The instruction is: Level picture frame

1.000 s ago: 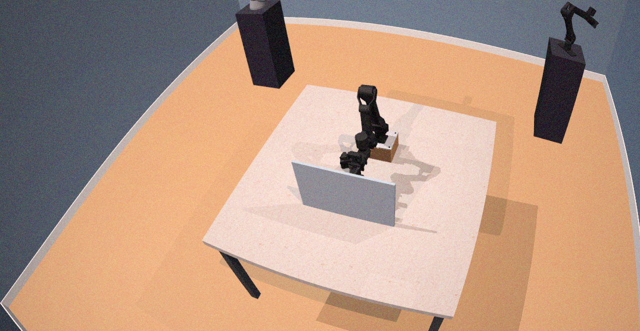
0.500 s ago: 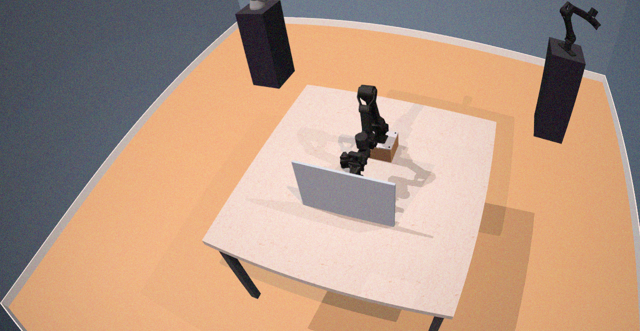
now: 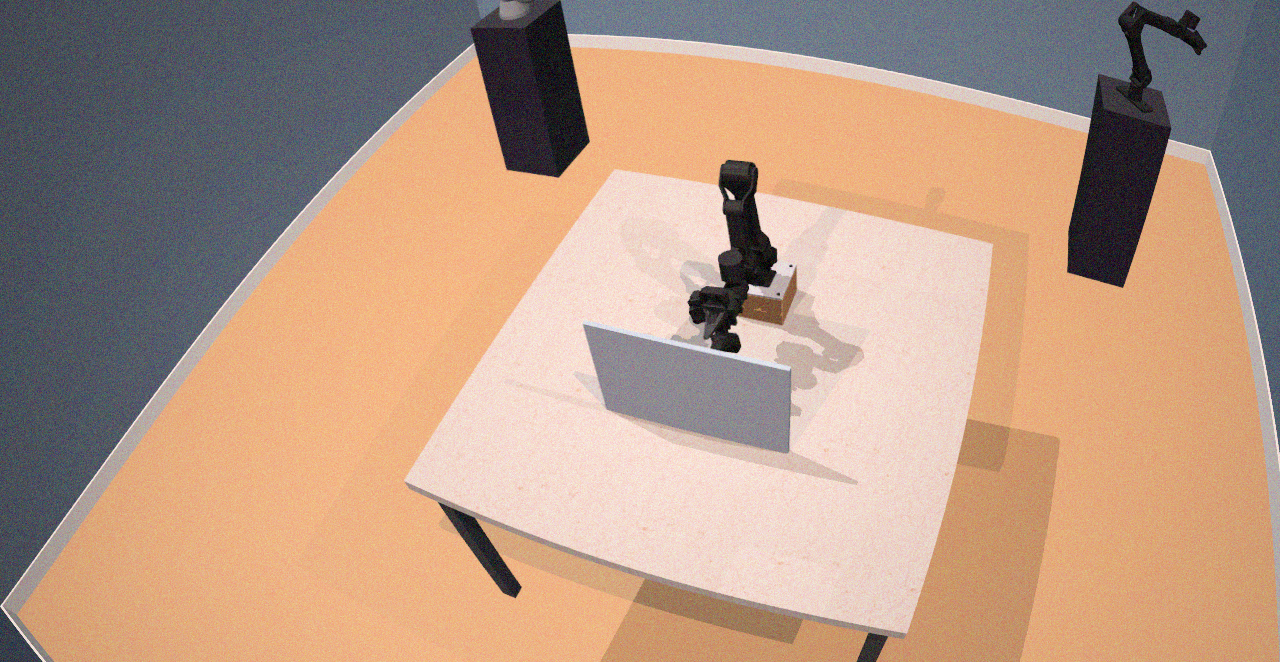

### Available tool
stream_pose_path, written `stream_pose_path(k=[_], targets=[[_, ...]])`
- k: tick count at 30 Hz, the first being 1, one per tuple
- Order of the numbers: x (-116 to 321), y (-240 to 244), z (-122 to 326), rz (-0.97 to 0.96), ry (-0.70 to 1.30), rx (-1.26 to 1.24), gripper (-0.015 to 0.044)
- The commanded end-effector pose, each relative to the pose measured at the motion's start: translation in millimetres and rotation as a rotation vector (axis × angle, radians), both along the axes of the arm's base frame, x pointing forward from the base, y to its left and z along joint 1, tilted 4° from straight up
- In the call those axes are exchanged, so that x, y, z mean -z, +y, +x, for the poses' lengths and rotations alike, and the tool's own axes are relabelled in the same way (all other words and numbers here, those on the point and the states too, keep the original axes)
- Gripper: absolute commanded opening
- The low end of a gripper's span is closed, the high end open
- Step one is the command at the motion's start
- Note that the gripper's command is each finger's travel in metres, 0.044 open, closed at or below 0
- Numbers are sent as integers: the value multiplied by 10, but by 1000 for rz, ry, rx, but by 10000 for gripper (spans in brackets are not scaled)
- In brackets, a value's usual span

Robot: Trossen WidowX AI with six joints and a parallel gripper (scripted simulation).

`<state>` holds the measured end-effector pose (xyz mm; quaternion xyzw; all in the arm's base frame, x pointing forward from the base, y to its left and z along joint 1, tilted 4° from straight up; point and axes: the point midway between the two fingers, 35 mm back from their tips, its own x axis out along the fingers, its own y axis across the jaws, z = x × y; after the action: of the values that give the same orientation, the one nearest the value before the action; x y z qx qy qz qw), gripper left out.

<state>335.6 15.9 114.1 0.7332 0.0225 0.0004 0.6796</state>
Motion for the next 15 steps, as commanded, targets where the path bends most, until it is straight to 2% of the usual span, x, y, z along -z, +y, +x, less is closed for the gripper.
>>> stream_pose_path(k=[1,15], targets=[[-8,-2,2,2,0,0,260],[-751,-166,-152,200,6,9,260]])
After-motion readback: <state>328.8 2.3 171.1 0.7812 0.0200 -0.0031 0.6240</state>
